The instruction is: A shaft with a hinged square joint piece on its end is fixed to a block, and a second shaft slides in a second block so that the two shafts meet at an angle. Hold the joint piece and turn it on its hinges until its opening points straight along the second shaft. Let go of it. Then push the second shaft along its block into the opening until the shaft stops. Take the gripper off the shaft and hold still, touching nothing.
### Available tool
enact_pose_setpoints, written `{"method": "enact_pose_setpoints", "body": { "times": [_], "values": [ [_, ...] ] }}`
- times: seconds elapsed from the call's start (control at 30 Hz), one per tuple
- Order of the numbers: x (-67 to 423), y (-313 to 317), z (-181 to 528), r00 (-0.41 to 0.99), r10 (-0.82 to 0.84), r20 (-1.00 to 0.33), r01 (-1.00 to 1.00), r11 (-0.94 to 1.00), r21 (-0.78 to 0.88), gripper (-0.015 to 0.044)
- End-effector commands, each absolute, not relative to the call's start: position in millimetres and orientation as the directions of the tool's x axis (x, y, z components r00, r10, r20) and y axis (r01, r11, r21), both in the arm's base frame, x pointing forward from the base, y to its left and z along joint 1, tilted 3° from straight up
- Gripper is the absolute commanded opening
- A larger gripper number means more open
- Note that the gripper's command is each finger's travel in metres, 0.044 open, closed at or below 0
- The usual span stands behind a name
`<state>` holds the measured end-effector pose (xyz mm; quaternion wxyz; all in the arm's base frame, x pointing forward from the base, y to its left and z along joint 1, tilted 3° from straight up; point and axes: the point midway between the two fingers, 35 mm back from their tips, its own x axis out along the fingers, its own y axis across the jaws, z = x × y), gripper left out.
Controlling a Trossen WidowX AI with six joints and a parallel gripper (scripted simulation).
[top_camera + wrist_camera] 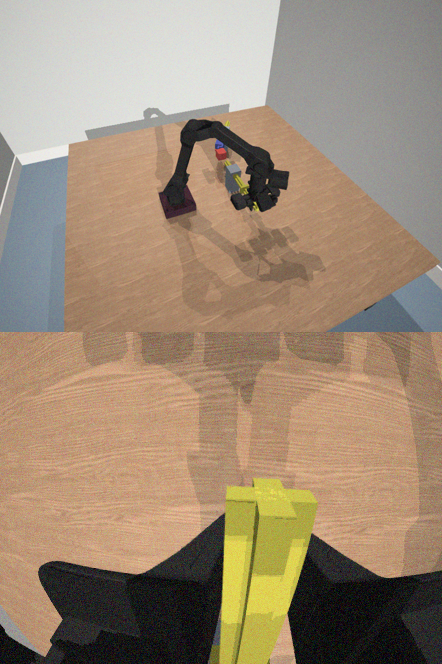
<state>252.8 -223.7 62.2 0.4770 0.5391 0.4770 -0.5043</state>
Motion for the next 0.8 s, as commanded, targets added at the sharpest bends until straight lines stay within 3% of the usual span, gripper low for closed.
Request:
{"method": "enact_pose_setpoints", "body": {
  "times": [0.0,0.07,0.77],
  "values": [
    [252.8,-223.7,62.2,0.036,0.033,-0.999,0.995,-0.09,0.033,0.0027],
    [252.8,-223.7,62.2,0.036,0.033,-0.999,0.995,-0.09,0.033,0.0],
    [255.4,-198.4,62.4,0.022,0.036,-0.999,0.995,-0.093,0.018,0.0]
  ]
}}
